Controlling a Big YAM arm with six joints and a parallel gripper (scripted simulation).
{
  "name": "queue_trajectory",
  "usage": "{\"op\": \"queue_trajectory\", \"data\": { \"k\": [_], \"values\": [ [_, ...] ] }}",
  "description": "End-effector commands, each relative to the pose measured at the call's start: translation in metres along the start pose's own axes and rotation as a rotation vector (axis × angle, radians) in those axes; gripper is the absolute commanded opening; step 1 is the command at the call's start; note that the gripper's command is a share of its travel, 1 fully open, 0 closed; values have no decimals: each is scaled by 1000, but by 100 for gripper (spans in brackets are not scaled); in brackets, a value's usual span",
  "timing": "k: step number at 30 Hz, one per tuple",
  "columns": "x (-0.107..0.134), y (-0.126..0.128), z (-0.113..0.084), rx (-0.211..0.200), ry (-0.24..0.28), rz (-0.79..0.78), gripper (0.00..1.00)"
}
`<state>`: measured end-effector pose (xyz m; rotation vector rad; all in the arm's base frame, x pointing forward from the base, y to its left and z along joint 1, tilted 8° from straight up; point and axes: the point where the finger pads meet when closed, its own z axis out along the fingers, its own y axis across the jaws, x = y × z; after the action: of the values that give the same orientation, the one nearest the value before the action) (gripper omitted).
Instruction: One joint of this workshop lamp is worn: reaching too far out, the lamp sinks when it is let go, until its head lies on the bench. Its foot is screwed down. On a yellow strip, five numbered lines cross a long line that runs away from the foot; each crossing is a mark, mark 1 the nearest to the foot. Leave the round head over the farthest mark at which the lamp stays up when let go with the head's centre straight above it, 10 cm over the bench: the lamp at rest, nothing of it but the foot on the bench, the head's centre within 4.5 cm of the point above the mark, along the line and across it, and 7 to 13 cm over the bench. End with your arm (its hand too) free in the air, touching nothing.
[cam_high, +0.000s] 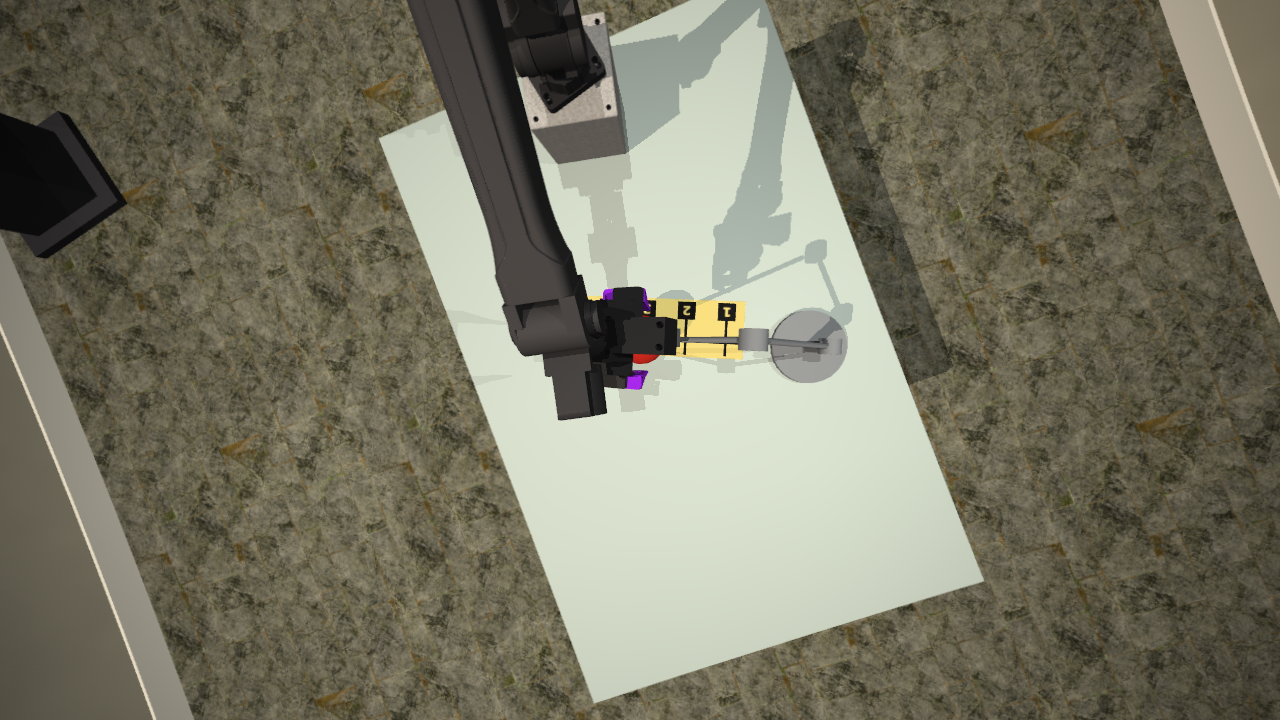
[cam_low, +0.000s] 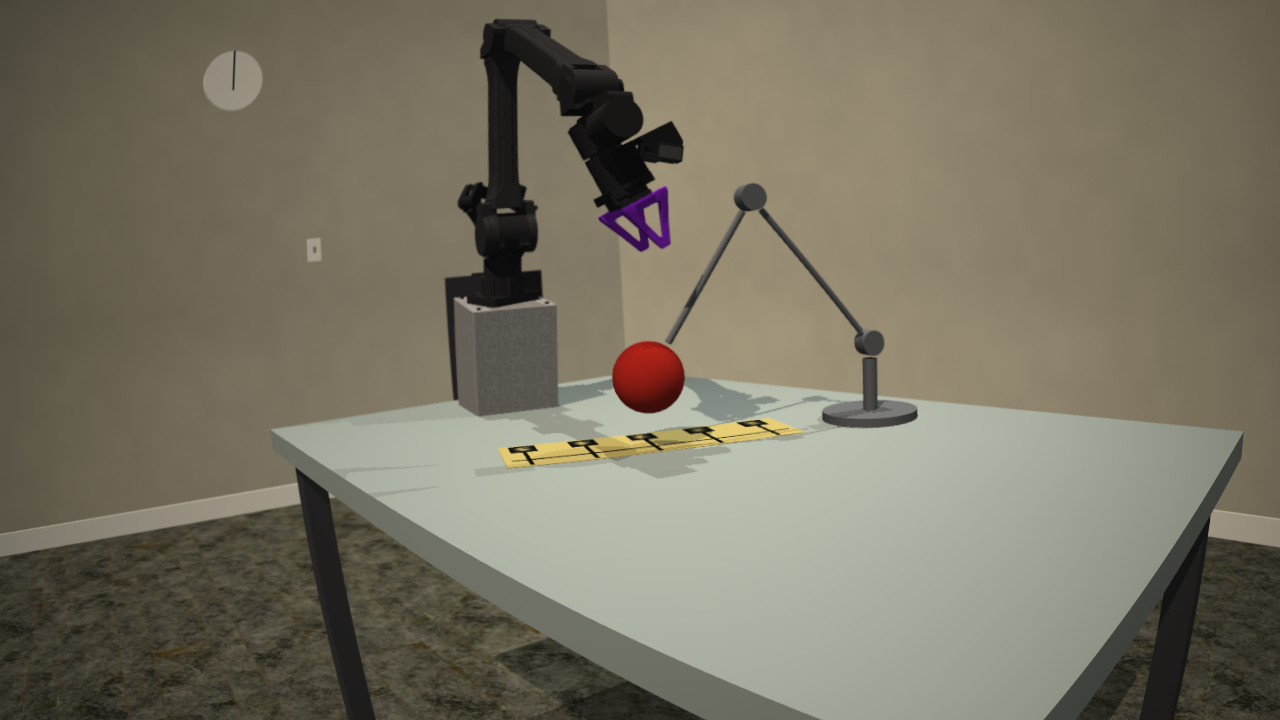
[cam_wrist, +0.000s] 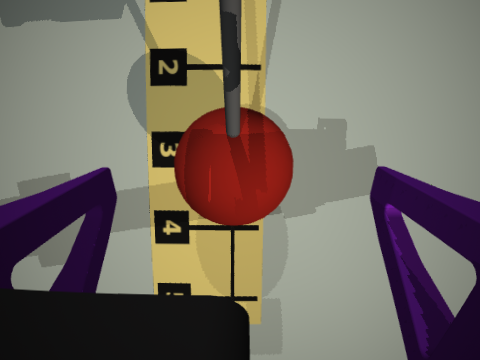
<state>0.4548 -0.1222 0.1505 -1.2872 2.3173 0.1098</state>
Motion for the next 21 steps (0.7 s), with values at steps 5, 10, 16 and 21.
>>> {"op": "queue_trajectory", "data": {
  "k": [5,10,16,21],
  "values": [
    [2,3,27,-26,1,9,100],
    [-1,1,33,-11,-1,2,100],
    [-4,-2,39,8,-4,-5,100],
    [-7,-4,44,21,-5,-10,100]
  ]
}}
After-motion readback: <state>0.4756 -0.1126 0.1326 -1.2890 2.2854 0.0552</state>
